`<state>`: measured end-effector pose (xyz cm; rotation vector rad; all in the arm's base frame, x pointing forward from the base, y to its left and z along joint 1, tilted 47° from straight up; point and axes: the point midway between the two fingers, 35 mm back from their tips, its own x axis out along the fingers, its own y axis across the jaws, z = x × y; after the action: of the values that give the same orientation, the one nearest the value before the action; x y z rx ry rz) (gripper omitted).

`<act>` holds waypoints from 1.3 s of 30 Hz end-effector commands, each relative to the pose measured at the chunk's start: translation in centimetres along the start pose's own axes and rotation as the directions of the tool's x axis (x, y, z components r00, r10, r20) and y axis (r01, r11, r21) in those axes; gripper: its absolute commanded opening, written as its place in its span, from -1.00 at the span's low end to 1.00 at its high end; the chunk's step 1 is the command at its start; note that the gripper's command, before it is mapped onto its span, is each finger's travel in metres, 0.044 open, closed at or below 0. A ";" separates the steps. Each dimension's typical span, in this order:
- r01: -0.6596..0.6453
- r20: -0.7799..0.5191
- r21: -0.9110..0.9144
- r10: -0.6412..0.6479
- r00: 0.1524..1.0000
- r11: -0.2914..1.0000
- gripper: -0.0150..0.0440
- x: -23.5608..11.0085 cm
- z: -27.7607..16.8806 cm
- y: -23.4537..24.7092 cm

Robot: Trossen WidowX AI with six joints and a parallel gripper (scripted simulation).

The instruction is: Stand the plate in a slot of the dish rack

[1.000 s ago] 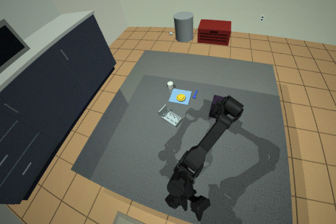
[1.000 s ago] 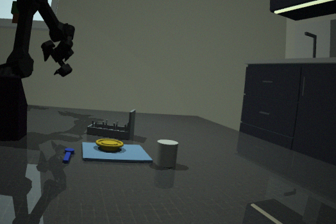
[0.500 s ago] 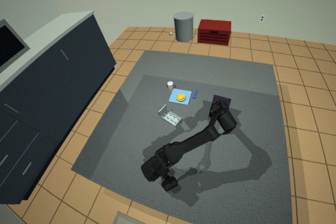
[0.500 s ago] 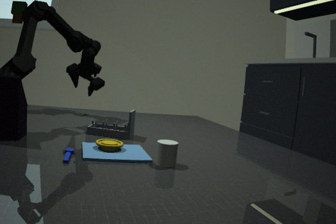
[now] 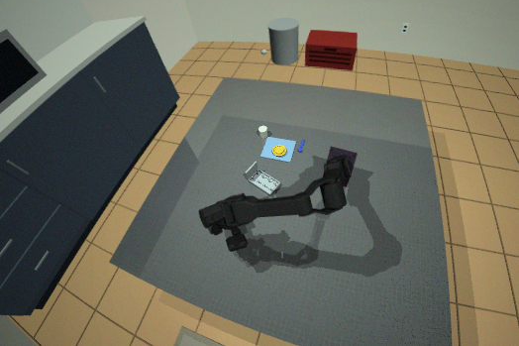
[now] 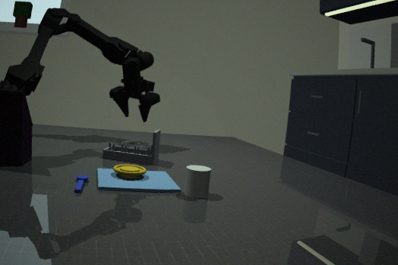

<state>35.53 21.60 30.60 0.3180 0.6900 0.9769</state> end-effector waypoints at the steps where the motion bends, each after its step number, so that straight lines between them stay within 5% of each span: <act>1: 0.096 -0.028 0.040 -0.095 0.995 0.995 0.86 -0.7 -0.7 -4.7; 8: 0.275 -0.141 0.128 -0.257 0.956 0.953 0.86 -3.7 -4.3 -14.6; 22: 0.422 -0.299 0.351 -0.328 0.896 0.836 0.86 -12.0 -12.0 -25.6; 35: 0.357 -0.388 0.573 -0.139 0.911 0.738 0.86 -23.6 -25.8 -30.8; 39: 0.326 -0.374 0.600 -0.105 0.922 0.730 0.86 -24.7 -27.3 -30.7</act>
<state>29.70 -16.12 3.81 0.6620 1.3383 0.4890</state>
